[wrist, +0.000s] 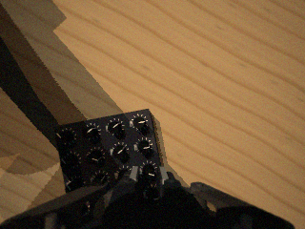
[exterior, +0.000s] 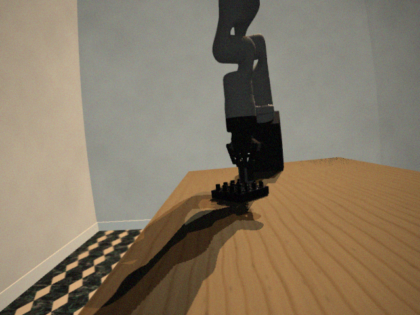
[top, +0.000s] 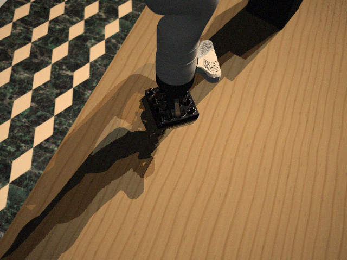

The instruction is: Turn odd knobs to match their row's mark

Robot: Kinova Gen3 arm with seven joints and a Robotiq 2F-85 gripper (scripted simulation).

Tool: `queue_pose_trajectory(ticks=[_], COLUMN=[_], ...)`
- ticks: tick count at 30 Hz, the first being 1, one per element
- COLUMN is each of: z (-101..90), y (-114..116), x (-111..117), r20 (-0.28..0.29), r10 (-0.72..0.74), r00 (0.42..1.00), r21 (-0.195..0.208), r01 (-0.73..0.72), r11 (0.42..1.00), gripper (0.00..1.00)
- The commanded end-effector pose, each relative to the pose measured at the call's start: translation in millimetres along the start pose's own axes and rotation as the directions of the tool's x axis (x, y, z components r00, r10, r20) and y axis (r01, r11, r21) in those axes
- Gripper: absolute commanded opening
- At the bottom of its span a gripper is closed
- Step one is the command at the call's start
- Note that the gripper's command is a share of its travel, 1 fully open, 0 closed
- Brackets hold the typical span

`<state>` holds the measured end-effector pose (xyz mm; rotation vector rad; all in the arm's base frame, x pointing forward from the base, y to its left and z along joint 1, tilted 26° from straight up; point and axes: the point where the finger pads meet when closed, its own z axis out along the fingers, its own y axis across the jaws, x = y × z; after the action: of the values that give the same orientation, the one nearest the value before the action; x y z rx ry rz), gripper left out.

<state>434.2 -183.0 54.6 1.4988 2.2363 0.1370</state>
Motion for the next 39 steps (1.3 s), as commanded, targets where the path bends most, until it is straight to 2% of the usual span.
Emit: queue_pose_trajectory(ticks=[1, 27, 39], z=[-0.1, 0.2, 5.9], y=[-0.6, -0.6, -0.6], x=[0.1, 0.1, 0.1], r20=[0.001, 0.001, 0.001], r10=[0.001, 0.001, 0.001], r00=[1.000, 1.000, 1.000], r21=[-0.001, -0.001, -0.001], r01=[-0.001, -0.001, -0.001], r11=[1.000, 1.000, 1.000], gripper=[0.19, 0.19, 0.19])
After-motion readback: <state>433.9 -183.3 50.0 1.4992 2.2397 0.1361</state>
